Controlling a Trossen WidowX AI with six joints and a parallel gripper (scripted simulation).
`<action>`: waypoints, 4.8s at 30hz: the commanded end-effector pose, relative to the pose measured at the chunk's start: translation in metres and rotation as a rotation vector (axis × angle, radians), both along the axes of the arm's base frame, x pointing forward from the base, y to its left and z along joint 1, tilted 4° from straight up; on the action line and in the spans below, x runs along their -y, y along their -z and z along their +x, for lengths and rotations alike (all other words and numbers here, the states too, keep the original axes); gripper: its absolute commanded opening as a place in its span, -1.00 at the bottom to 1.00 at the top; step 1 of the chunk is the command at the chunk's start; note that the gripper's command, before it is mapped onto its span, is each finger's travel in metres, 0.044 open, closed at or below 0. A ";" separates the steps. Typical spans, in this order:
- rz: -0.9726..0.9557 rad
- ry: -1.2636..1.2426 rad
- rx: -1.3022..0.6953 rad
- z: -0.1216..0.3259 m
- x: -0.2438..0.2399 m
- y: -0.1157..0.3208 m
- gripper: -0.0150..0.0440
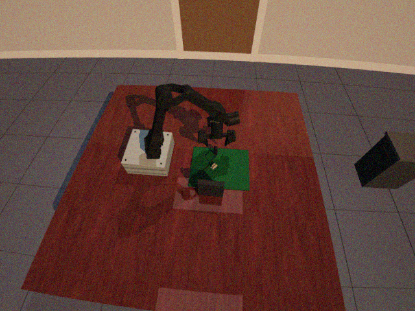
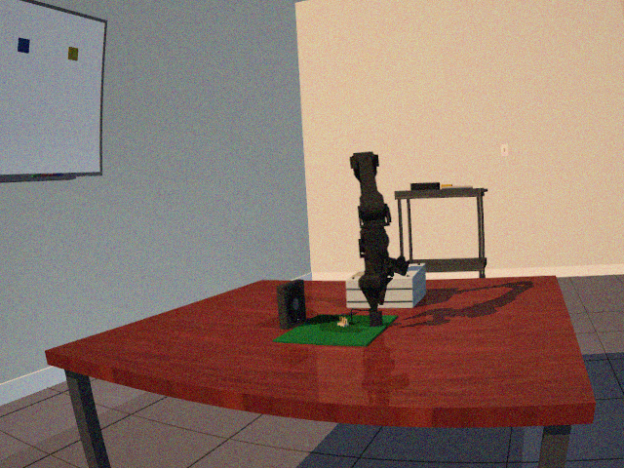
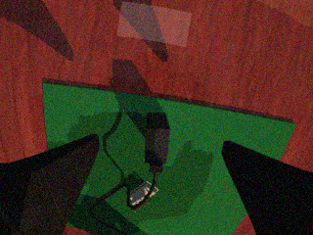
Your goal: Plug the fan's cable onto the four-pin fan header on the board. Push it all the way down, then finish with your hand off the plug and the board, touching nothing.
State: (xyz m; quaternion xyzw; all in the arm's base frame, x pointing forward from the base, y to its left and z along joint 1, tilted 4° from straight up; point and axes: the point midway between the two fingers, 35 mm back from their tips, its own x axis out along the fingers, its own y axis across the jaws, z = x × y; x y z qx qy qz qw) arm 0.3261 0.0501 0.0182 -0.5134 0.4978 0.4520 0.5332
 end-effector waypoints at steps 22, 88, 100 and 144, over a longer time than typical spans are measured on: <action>-0.003 -0.006 -0.009 0.000 0.002 0.039 1.00; 0.057 0.758 0.018 -0.020 0.099 -0.013 -0.49; 0.058 0.760 0.019 -0.016 0.095 -0.014 -0.49; 0.057 0.756 0.018 -0.014 0.096 0.009 -0.49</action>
